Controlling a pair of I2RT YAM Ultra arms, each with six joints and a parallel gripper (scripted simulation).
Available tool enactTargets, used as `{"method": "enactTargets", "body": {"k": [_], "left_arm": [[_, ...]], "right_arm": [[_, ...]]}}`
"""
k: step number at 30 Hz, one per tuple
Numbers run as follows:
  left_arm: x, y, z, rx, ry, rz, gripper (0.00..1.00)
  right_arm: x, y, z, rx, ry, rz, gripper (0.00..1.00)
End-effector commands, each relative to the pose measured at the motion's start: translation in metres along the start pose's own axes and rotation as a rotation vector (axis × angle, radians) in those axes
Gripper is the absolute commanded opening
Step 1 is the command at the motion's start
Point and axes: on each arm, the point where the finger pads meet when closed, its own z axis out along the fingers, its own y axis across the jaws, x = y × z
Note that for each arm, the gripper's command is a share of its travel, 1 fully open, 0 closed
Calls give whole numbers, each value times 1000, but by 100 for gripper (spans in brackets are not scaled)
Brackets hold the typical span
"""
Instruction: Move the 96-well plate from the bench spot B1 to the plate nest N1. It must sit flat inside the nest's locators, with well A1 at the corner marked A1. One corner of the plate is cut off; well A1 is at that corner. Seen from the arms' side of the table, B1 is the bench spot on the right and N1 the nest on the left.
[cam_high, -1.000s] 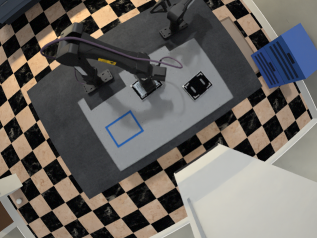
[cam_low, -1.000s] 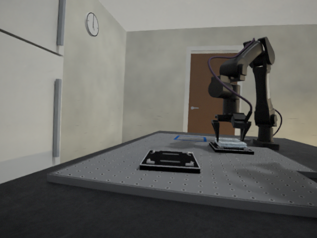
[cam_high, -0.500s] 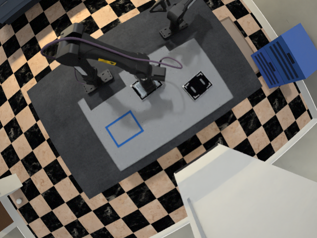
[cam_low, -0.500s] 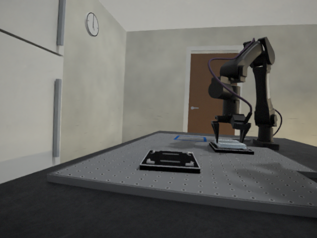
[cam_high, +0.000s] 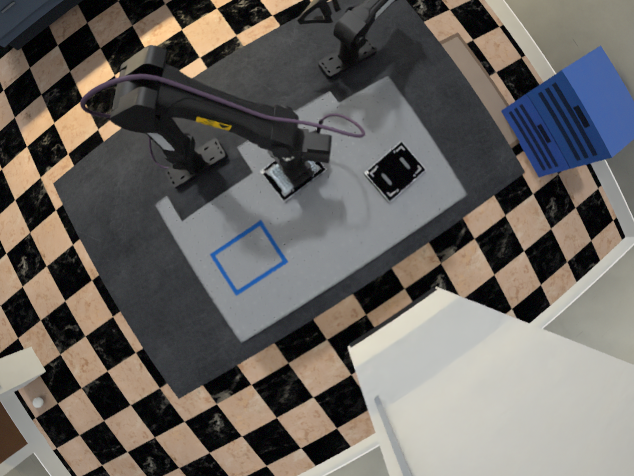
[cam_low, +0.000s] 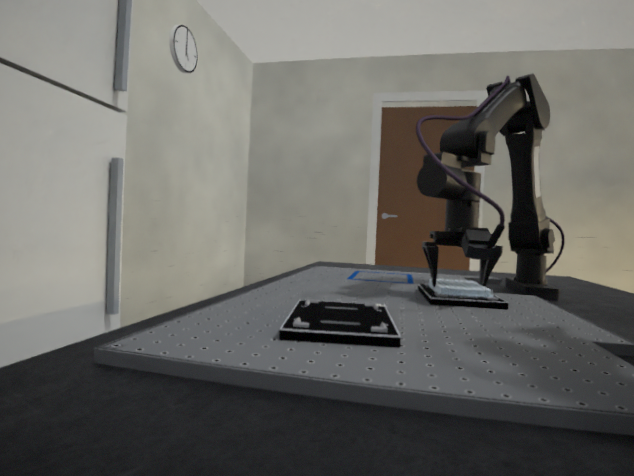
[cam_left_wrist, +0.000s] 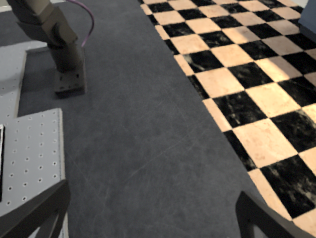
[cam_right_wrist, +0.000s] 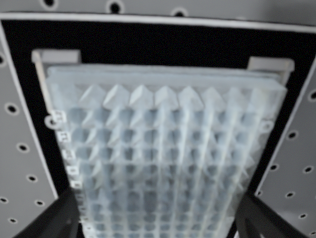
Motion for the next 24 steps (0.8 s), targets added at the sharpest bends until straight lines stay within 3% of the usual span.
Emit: {"method": "enactTargets", "body": {"k": [1, 4, 6, 24], "left_arm": [[8, -8, 1, 29, 5, 8, 100], [8, -9, 1, 35, 4, 11, 100], [8, -10, 1, 39, 4, 13, 100], [8, -15, 0, 72, 1, 29, 100]], "right_arm": [[-1, 0, 10, 5, -6, 10, 79], [-1, -1, 6, 12, -13, 10, 79], [-1, -1, 6, 12, -13, 10, 100], [-8, 0, -8, 34, -38, 3, 100]]}}
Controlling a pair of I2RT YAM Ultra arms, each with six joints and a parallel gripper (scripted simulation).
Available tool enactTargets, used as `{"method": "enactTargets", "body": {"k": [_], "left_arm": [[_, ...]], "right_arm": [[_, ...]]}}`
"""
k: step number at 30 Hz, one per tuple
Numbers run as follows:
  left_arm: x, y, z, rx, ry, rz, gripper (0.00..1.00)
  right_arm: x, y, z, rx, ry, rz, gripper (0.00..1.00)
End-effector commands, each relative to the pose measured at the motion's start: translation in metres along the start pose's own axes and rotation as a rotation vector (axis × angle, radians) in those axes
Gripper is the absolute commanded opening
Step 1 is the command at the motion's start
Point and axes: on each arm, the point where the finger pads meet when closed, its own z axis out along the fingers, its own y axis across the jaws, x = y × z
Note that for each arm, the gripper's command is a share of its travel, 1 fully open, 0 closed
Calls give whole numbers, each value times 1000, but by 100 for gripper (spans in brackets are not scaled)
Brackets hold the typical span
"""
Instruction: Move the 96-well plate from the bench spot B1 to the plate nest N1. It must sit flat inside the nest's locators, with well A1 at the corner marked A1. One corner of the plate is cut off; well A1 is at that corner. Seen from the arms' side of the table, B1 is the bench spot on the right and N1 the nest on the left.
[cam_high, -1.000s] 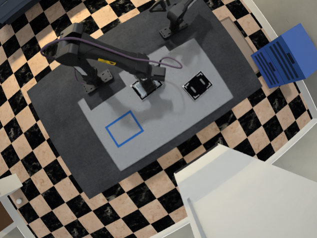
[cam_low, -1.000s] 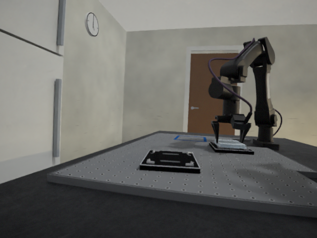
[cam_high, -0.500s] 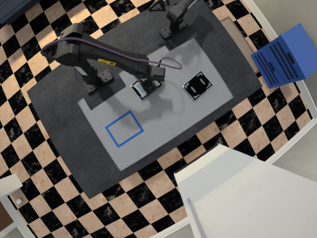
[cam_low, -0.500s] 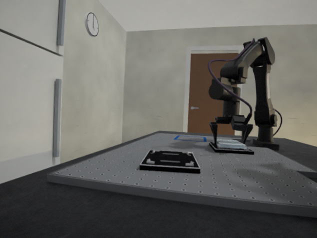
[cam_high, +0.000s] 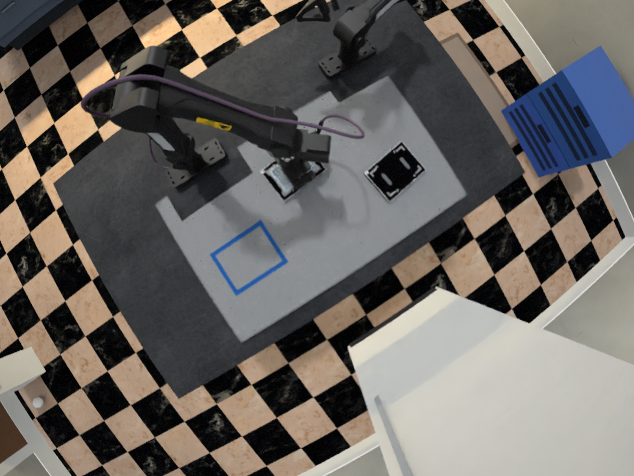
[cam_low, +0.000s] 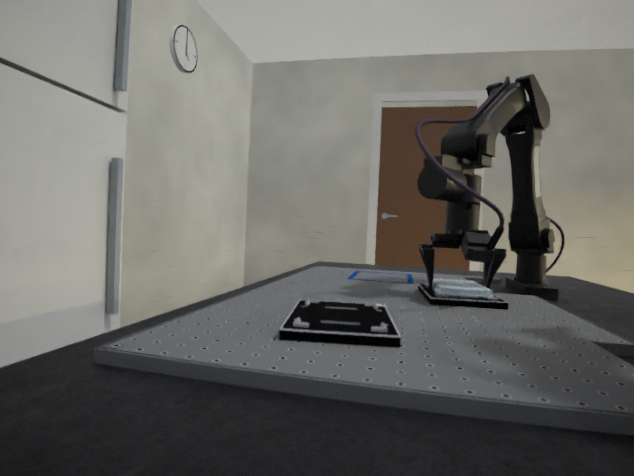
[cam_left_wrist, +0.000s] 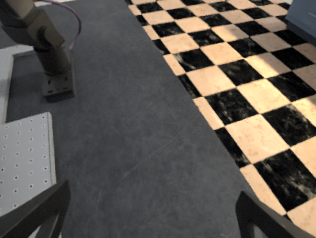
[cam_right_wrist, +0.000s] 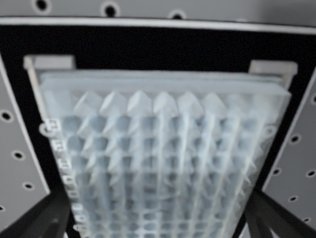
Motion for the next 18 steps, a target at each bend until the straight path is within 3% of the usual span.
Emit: {"method": "enactTargets", "body": {"k": [1, 15, 18], "left_arm": [[8, -8, 1, 27, 5, 7, 100], [8, -12, 0, 54, 2, 21, 100], [8, -13, 0, 58, 2, 22, 100]], "right_arm": [[-7, 0, -12, 27, -31, -6, 100], [-10, 0, -29, 34, -39, -8, 100], [-8, 1, -21, 27, -30, -8, 100]]}}
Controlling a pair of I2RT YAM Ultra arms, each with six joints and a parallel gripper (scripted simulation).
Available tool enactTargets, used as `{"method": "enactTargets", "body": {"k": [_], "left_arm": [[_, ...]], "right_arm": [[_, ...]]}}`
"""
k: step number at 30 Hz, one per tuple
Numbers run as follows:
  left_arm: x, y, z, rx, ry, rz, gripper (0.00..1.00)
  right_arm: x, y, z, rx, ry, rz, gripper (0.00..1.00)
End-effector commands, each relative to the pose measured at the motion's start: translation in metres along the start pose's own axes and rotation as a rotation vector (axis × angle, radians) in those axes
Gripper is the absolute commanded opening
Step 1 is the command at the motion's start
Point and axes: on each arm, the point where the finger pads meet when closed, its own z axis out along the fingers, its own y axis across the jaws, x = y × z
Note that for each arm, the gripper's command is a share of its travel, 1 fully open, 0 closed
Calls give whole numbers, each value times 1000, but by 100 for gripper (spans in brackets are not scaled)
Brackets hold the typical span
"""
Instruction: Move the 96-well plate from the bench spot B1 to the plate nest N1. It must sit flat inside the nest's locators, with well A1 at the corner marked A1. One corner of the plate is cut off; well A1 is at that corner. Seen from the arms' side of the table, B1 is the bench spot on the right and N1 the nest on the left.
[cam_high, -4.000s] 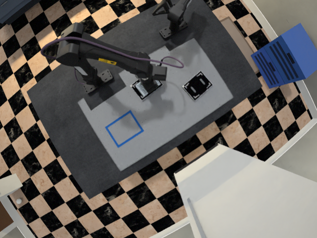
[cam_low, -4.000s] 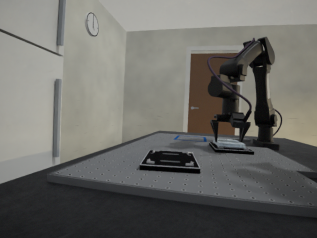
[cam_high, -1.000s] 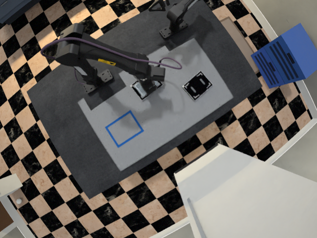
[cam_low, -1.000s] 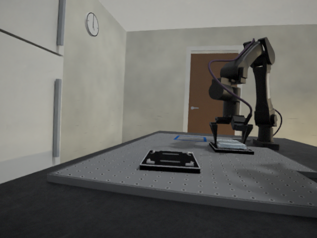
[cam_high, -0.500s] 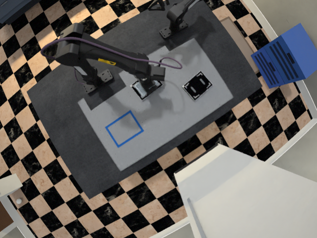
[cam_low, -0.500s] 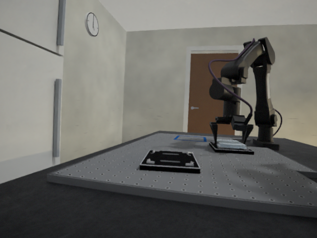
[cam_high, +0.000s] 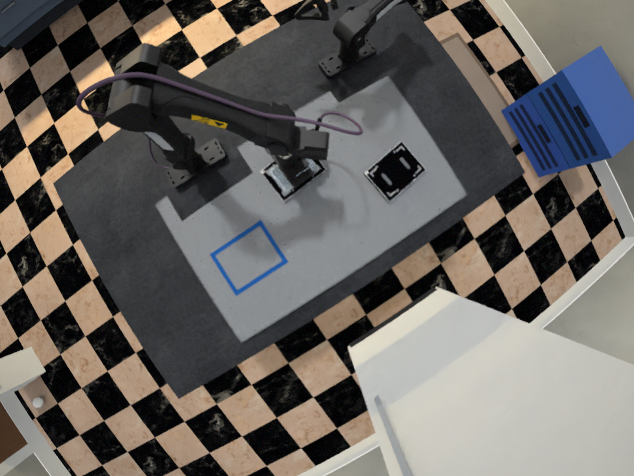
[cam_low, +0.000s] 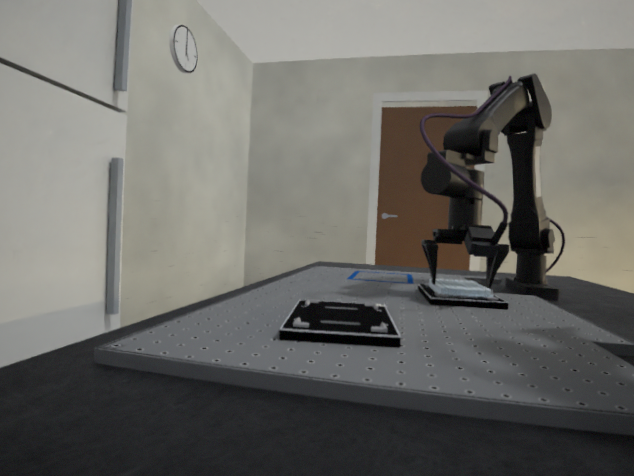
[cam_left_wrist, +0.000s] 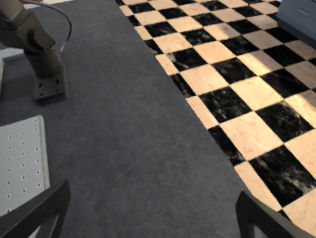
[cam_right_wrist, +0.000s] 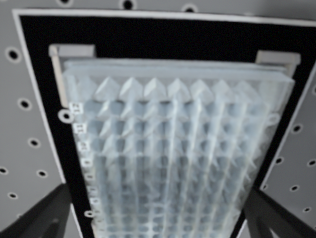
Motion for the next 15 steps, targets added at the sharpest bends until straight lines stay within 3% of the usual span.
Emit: {"method": "enactTargets", "body": {"k": [1, 6, 15], "left_arm": [[8, -7, 1, 25, 5, 6, 100], [8, -9, 1, 37, 4, 12, 100], [8, -12, 0, 54, 2, 21, 100]], "right_arm": [[-10, -4, -13, 29, -33, -4, 100], [-4, -3, -10, 15, -17, 2, 100], [-6, -6, -33, 22, -25, -3, 100]]}}
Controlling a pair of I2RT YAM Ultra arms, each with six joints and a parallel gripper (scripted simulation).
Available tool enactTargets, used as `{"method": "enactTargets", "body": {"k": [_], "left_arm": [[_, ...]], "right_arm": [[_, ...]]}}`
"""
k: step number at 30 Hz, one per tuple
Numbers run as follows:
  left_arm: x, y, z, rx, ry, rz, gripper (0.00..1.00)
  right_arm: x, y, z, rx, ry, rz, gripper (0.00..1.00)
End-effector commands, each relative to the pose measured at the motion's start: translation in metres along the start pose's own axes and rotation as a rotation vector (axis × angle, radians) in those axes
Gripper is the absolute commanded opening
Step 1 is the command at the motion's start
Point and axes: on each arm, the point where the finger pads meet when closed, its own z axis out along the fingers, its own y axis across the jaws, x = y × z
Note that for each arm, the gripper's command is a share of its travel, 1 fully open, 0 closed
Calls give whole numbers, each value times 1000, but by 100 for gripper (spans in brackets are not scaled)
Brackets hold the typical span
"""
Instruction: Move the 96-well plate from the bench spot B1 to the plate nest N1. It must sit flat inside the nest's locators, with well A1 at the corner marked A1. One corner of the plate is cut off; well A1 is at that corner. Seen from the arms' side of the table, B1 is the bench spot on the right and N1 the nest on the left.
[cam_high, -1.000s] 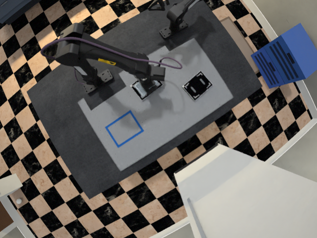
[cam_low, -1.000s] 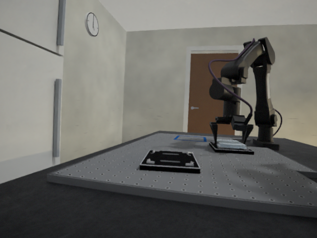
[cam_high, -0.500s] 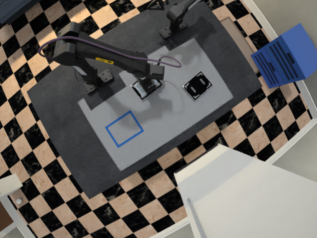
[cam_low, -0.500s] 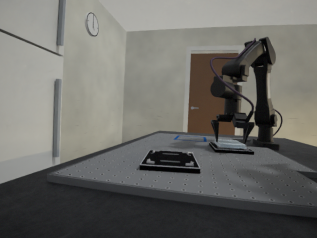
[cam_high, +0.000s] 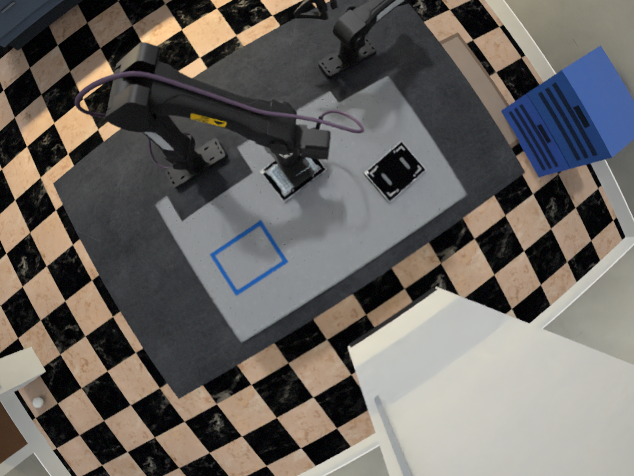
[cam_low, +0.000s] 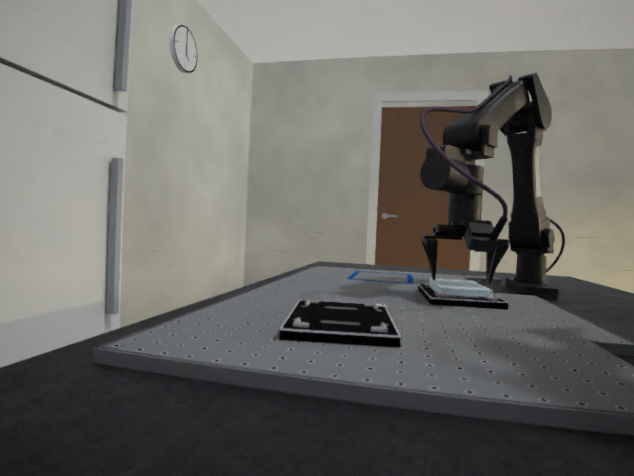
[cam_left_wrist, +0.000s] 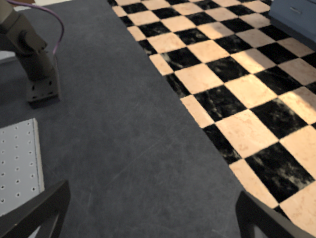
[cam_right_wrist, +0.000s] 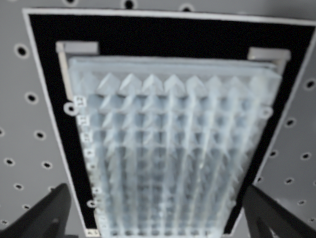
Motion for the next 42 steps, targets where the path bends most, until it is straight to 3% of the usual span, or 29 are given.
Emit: {"method": "enactTargets", "body": {"k": [1, 23, 28, 35, 37, 42], "left_arm": [[8, -8, 1, 29, 5, 8, 100], [2, -8, 0, 39, -4, 24, 100], [-9, 20, 4, -50, 42, -38, 100], [-19, 89, 21, -214, 178, -208, 100], [-19, 89, 21, -214, 178, -208, 100], [-15, 141, 36, -319, 278, -323, 100]], "right_arm": [[-5, -5, -28, 28, -31, -4, 100], [-3, -10, -62, 38, -31, 19, 100], [6, -26, -77, 132, -112, 101, 100], [50, -51, -132, 324, -323, 305, 100], [50, -51, -132, 324, -323, 305, 100], [88, -74, -180, 502, -501, 479, 100]]}}
